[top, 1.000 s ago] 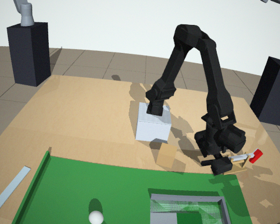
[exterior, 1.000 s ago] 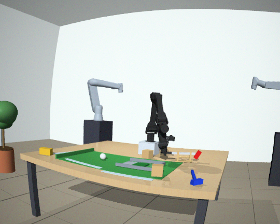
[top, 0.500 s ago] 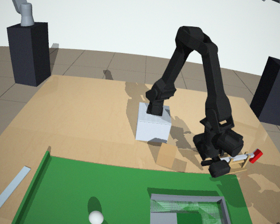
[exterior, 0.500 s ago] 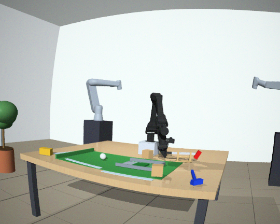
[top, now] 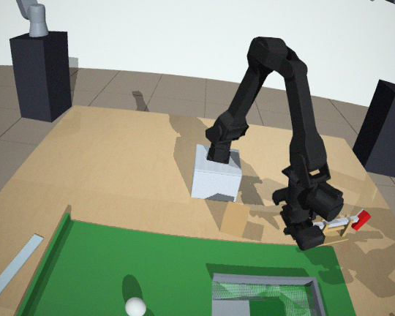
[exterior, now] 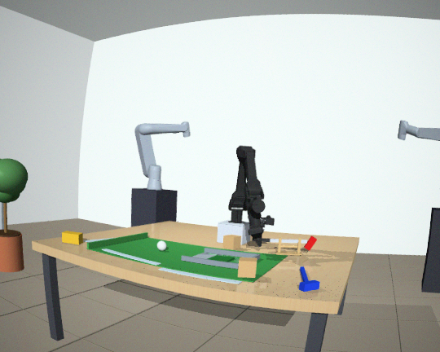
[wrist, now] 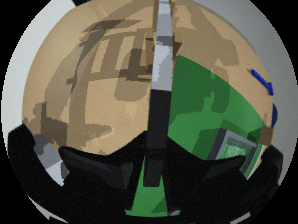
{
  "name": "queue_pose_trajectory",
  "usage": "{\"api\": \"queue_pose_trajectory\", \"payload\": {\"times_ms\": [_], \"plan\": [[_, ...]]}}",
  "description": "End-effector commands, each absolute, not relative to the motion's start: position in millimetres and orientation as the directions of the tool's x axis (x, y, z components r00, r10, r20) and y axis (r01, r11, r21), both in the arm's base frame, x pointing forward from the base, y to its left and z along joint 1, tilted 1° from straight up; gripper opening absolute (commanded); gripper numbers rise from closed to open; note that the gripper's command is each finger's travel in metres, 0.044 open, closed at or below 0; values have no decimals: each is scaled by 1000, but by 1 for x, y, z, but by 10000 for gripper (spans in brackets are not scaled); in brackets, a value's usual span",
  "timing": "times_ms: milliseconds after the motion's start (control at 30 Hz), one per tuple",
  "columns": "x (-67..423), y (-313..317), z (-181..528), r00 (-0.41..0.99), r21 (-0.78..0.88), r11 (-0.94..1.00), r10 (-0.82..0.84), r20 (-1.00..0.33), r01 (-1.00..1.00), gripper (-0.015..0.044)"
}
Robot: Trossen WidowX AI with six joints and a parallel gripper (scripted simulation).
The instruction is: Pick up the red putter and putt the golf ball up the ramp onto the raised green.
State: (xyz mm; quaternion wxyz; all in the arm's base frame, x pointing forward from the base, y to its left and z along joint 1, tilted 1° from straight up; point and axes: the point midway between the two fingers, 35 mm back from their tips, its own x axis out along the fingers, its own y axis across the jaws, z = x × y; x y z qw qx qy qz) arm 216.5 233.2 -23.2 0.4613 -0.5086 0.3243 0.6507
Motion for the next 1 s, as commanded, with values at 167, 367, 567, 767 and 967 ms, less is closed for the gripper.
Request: {"api": "queue_pose_trajectory", "payload": {"times_ms": [167, 367, 567, 767, 967], "plan": [[218, 234, -16, -55, -50, -364, 271, -961, -930, 0], [219, 235, 25, -55, -49, -364, 271, -961, -930, 0], [215, 231, 72, -56, -48, -364, 271, -961, -930, 0], [222, 225, 69, -42, -48, -325, 263, -964, -944, 0], [244, 201, 71, -7, -39, -175, 255, -967, -984, 0]]}}
